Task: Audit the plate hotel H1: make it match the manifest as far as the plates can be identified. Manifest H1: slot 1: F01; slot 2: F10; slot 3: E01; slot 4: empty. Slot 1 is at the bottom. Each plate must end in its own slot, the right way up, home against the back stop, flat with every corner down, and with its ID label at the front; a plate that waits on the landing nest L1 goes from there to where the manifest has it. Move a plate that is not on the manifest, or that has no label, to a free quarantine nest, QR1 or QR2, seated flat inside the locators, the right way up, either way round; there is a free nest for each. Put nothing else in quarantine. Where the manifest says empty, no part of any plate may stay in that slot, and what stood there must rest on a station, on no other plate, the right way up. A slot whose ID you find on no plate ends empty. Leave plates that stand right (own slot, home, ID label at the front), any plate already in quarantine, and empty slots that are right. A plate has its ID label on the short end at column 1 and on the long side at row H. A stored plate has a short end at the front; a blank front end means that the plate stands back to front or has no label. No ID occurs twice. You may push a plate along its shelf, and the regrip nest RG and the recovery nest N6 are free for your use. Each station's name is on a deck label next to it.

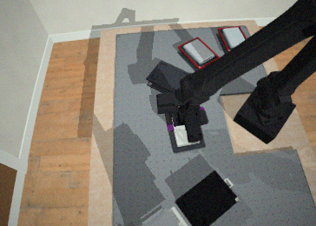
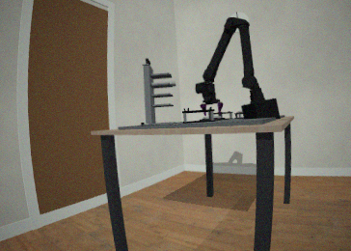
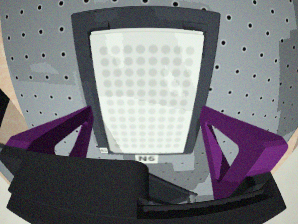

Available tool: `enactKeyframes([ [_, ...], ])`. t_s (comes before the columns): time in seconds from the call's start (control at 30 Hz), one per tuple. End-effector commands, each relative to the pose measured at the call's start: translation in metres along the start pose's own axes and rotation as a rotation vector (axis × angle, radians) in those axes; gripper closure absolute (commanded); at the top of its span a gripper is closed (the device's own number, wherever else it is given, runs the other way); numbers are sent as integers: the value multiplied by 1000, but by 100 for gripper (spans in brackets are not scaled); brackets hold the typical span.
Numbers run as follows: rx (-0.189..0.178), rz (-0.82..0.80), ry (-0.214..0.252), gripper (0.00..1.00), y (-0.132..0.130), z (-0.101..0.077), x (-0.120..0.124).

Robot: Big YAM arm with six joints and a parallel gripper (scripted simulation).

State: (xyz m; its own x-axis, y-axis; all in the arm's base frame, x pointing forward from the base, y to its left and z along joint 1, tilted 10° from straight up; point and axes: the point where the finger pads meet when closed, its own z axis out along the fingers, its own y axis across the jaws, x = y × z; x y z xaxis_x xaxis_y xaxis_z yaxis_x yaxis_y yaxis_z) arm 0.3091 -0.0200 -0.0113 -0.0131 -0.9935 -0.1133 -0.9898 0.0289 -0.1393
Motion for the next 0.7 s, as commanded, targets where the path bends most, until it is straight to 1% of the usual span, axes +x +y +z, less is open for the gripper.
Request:
enactKeyframes([
  [0.0,8,-4,0,0,-2,5,-4],
  [0.43,7,-4,0,0,-2,21,-4],
  [0.5,7,-4,0,0,-2,21,-4],
  [0.53,30,-6,2,0,-12,13,-1],
  [0.6,30,-6,2,0,-12,13,-1],
  [0.63,30,-6,2,14,-12,13,-1],
  [0.67,30,-6,2,14,-12,13,-1],
])
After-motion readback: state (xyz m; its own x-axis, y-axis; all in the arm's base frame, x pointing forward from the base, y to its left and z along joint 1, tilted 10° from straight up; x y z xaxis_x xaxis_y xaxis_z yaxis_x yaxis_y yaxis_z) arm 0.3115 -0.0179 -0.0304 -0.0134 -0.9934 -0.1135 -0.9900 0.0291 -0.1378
